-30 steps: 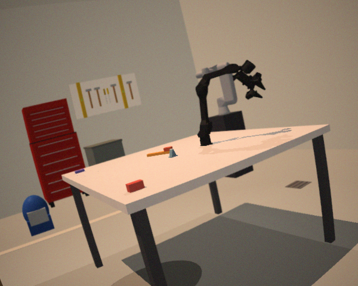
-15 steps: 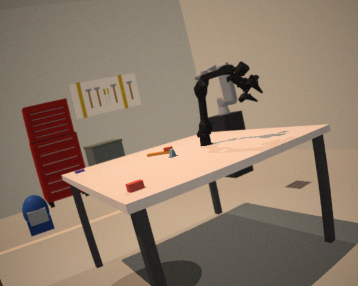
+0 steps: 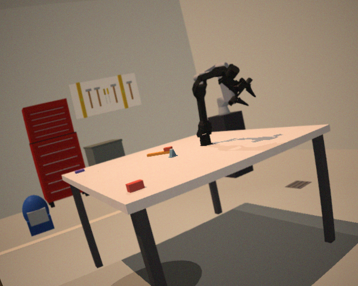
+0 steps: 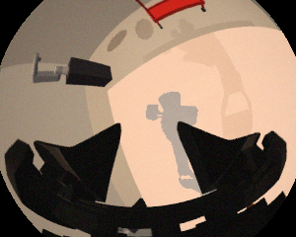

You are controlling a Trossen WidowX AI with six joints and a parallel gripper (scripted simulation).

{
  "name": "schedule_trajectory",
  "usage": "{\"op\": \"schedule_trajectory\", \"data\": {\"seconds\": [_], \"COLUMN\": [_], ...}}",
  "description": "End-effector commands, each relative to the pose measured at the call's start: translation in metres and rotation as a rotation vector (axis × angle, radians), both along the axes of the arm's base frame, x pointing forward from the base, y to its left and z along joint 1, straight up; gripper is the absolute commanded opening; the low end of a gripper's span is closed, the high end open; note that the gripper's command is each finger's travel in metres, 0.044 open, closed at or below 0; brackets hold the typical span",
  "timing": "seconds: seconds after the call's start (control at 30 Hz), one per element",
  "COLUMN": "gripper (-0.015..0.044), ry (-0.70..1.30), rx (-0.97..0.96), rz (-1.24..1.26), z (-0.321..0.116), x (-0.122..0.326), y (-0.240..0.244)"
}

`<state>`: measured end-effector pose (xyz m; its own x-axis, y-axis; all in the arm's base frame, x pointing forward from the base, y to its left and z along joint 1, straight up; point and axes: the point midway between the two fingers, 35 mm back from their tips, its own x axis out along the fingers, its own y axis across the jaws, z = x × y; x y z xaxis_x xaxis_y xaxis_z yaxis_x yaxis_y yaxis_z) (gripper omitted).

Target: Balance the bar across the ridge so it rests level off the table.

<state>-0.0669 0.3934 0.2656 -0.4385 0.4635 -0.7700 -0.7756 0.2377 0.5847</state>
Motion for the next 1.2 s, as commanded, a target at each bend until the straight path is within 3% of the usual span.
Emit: {"op": "schedule_trajectory", "data": {"seconds": [0.0, 0.57, 1.17], "gripper": [0.0315, 0.0315, 0.0315], "ry": [-0.017, -0.077, -0.121], "rx": [-0.020, -0.057, -0.131], "rz": [-0.052, -0.298, -0.561], "z": [-0.007, -0.022, -0.039], "x": [0.023, 0.128, 0.231], "y": [0.000, -0.007, -0.046]}}
